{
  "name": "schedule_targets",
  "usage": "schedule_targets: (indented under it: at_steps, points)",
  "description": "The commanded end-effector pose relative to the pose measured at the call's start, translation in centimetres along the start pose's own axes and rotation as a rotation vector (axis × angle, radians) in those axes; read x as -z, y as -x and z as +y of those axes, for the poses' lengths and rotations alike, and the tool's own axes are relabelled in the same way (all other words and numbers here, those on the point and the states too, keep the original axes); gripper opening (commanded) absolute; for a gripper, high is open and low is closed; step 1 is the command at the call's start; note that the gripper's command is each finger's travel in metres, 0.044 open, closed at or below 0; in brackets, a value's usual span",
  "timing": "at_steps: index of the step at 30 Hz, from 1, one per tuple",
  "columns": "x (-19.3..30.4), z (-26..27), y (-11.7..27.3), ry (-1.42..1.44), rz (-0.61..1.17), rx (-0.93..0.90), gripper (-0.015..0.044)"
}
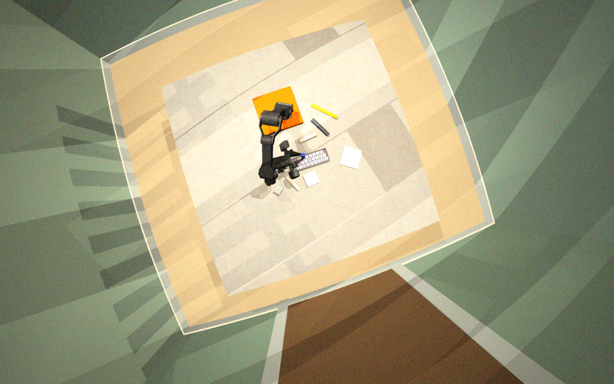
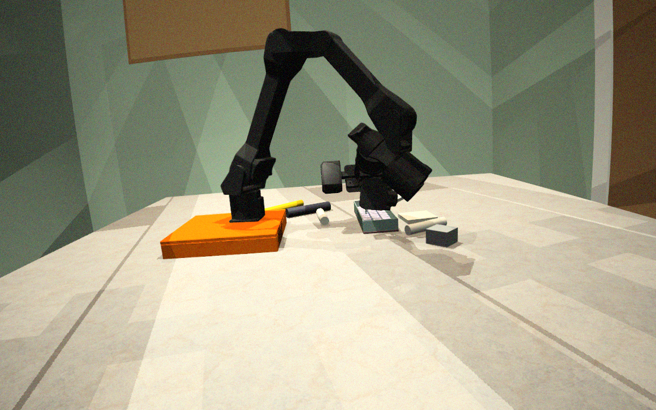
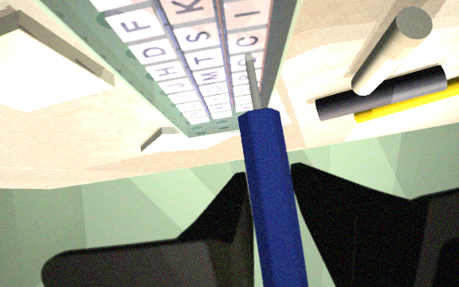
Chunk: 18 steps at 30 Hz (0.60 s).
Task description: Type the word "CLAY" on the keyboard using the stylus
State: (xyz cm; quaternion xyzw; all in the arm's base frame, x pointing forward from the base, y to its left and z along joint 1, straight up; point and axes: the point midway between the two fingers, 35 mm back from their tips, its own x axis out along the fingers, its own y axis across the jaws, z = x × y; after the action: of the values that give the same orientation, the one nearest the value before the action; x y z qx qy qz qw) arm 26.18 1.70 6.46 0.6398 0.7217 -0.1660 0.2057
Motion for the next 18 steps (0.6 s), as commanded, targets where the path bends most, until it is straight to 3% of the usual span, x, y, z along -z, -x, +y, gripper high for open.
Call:
schedule_targets:
  at_steps: [1, 18]
  points:
    - [-0.15, 0.02, -0.14, -0.006, 0.003, -0.003, 0.0081]
    - [-0.83, 0.01, -0.54, -0.006, 0.004, -0.003, 0.0081]
